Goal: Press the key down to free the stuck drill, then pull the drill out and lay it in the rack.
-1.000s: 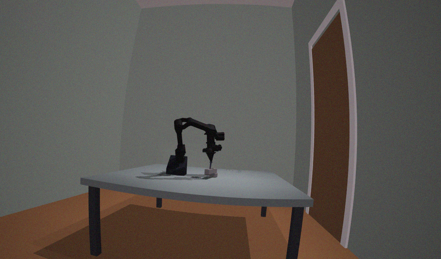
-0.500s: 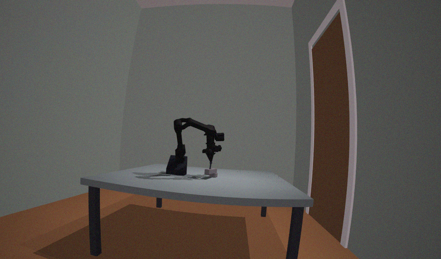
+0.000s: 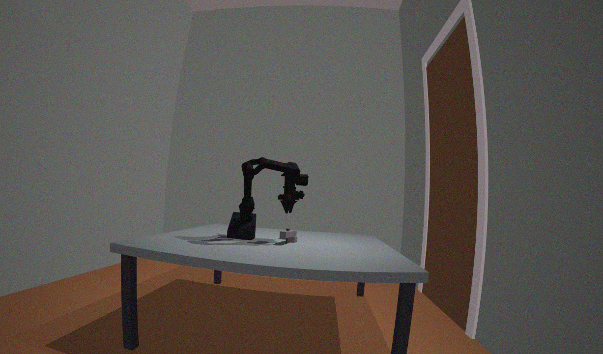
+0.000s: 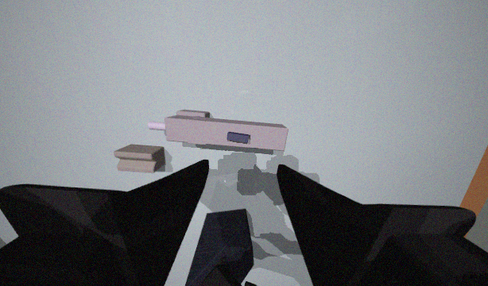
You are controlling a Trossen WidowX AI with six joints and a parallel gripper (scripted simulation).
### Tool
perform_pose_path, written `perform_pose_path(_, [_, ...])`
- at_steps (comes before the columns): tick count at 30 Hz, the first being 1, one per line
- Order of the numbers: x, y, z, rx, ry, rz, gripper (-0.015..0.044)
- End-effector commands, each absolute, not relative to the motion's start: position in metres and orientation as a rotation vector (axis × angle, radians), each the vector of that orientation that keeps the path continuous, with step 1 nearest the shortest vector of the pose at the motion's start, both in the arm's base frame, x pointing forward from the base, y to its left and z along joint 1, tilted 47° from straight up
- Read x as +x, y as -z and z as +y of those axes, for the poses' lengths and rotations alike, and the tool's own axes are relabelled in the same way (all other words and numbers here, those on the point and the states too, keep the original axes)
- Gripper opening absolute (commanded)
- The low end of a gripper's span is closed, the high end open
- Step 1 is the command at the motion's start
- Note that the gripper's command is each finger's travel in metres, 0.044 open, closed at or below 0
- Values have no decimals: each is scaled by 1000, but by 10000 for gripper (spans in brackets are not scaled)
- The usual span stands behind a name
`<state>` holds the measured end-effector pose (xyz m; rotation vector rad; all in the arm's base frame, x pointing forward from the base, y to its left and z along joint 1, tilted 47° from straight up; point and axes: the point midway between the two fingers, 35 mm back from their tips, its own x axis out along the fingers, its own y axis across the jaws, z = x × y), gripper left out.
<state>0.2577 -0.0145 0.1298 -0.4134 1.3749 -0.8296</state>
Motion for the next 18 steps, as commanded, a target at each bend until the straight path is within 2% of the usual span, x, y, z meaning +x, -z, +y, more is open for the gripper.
perform_pose_path(1, [259,-128,-14,-425,819,1382,368])
perform_pose_path(4, [270,-104,-8,-597,667,1481,440])
perform_pose_path(12, [295,-13,7,-1185,49,1735,440])
perform_pose_path(18, [298,39,12,-1483,-333,1800,440])
